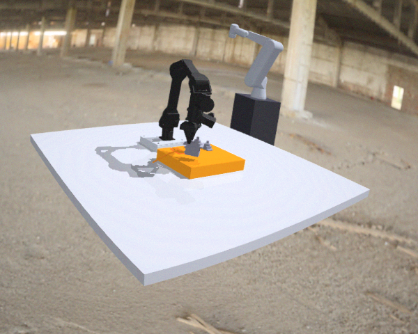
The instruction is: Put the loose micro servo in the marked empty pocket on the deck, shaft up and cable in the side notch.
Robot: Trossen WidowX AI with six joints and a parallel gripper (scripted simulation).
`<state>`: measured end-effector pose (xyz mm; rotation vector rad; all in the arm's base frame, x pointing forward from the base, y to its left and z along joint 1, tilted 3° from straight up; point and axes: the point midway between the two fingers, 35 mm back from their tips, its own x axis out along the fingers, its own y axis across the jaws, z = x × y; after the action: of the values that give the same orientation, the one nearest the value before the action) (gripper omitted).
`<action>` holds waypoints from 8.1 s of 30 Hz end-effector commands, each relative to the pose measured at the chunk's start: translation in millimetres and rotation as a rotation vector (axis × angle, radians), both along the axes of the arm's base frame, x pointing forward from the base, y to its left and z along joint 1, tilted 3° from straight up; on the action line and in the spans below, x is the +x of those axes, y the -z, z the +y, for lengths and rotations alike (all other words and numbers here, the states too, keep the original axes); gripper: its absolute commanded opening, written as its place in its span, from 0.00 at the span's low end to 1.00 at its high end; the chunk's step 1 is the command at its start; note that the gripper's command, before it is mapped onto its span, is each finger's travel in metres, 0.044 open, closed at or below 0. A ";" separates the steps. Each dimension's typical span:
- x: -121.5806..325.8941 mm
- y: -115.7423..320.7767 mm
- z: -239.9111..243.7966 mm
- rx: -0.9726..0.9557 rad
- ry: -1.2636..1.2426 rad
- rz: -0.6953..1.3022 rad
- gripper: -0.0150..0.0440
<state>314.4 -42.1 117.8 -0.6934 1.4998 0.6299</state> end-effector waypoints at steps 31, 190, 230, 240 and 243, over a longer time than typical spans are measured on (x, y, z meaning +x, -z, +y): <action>-8.2 -6.3 23.4 0.005 0.478 -0.052 0.25; -80.9 6.0 5.7 0.002 0.658 -0.053 0.88; -21.2 -84.3 24.8 0.009 0.654 -0.074 1.00; -21.2 -84.3 24.8 0.009 0.654 -0.074 1.00; -21.2 -84.3 24.8 0.009 0.654 -0.074 1.00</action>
<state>293.8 -17.4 201.1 -0.1857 1.5389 0.1096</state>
